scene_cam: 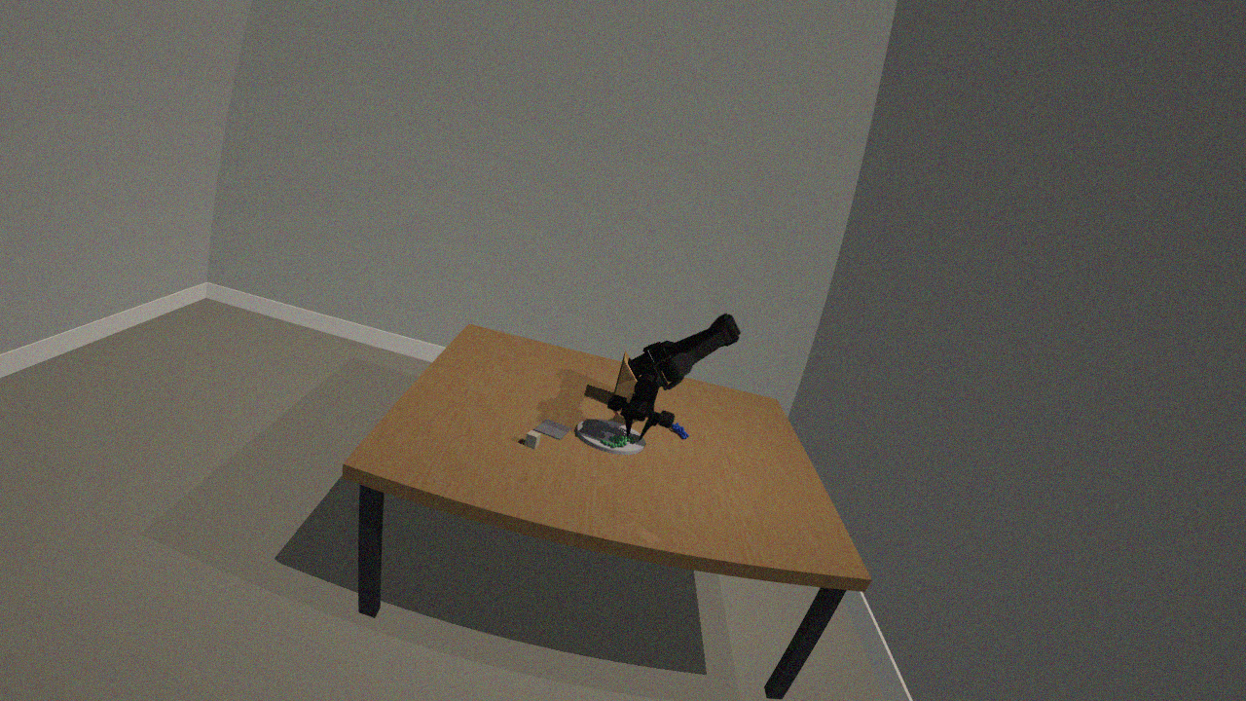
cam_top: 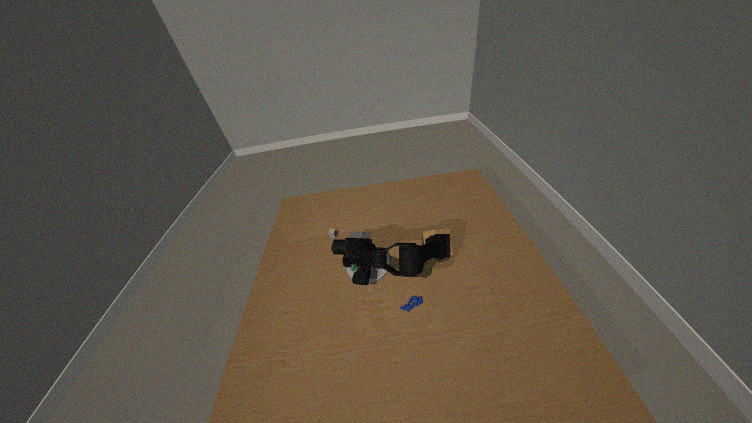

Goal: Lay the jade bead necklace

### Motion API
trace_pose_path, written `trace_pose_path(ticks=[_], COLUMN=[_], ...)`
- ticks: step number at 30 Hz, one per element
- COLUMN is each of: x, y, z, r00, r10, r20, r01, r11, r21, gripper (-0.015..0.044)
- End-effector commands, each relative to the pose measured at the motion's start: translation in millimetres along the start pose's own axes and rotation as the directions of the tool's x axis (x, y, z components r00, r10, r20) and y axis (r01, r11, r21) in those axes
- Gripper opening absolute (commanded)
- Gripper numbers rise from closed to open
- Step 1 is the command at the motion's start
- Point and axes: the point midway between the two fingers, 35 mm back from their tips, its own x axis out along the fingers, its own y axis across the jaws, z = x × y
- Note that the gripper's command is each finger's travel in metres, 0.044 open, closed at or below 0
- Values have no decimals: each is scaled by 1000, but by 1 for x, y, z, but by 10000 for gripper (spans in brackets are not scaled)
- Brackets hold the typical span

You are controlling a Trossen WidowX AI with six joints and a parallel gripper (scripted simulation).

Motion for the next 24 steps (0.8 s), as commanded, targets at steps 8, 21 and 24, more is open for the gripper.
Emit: trace_pose_path(ticks=[8,21,24], x=[-1,-3,-3], y=[0,0,0], z=[0,0,0], r00=[1000,1000,1000], r10=[1,3,3], r20=[-1,1,1], r01=[-1,-3,-3], r11=[1000,1000,1000], r21=[-1,-6,-6], gripper=[440,440,440])
